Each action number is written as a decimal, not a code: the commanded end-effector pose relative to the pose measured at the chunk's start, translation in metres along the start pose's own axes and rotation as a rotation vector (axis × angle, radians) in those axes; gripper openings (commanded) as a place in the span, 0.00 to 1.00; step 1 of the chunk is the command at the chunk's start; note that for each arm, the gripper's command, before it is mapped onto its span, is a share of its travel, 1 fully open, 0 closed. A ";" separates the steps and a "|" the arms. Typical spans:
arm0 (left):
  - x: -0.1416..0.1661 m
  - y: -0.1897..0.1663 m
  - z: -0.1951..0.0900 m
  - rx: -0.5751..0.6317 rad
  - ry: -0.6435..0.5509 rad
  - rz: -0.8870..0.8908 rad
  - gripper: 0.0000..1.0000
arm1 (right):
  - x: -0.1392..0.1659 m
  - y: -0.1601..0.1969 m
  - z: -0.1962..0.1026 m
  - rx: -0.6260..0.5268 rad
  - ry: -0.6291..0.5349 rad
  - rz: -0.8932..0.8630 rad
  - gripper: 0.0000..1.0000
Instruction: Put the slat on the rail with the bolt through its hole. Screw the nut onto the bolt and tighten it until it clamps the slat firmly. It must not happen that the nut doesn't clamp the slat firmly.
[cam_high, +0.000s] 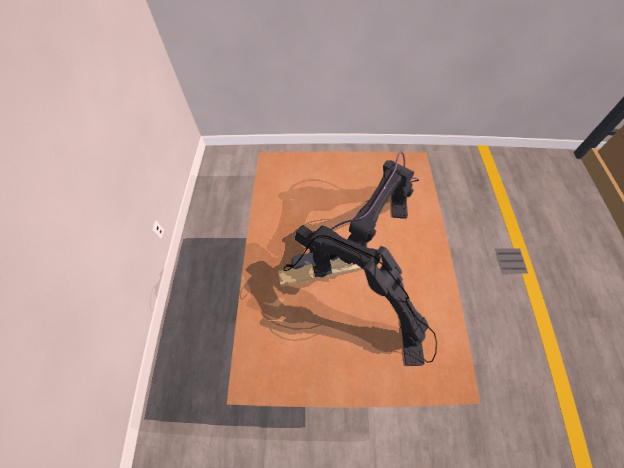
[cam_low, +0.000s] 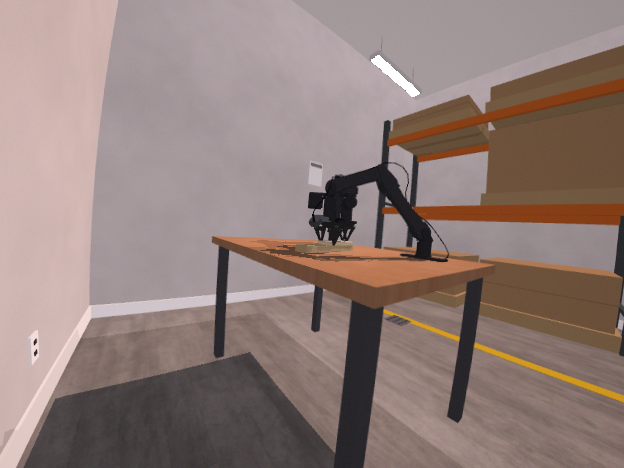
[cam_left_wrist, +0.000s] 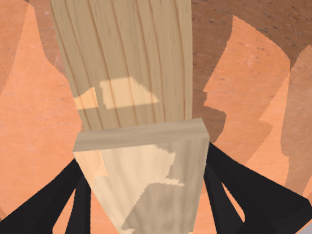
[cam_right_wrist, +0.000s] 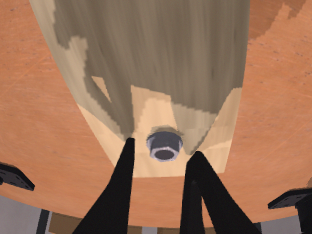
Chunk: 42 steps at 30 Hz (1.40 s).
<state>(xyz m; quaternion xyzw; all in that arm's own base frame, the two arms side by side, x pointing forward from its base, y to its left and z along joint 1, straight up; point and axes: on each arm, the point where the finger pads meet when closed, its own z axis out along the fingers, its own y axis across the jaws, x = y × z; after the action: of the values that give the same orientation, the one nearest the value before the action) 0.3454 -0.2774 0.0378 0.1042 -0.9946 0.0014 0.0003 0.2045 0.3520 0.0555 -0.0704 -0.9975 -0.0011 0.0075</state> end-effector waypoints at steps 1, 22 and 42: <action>-0.001 -0.001 -0.005 0.008 -0.010 -0.003 0.72 | -0.001 0.002 -0.004 -0.013 -0.005 0.000 0.23; -0.001 -0.001 -0.005 0.008 -0.010 -0.003 0.72 | -0.001 0.002 -0.004 -0.013 -0.005 0.000 0.11; -0.001 -0.001 -0.005 0.008 -0.010 -0.003 0.72 | -0.001 0.002 -0.004 -0.013 -0.005 0.000 0.11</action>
<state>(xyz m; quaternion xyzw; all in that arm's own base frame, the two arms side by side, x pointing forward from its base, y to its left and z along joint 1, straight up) 0.3454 -0.2775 0.0378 0.1043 -0.9945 0.0014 0.0003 0.2045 0.3523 0.0555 -0.0704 -0.9975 -0.0017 0.0076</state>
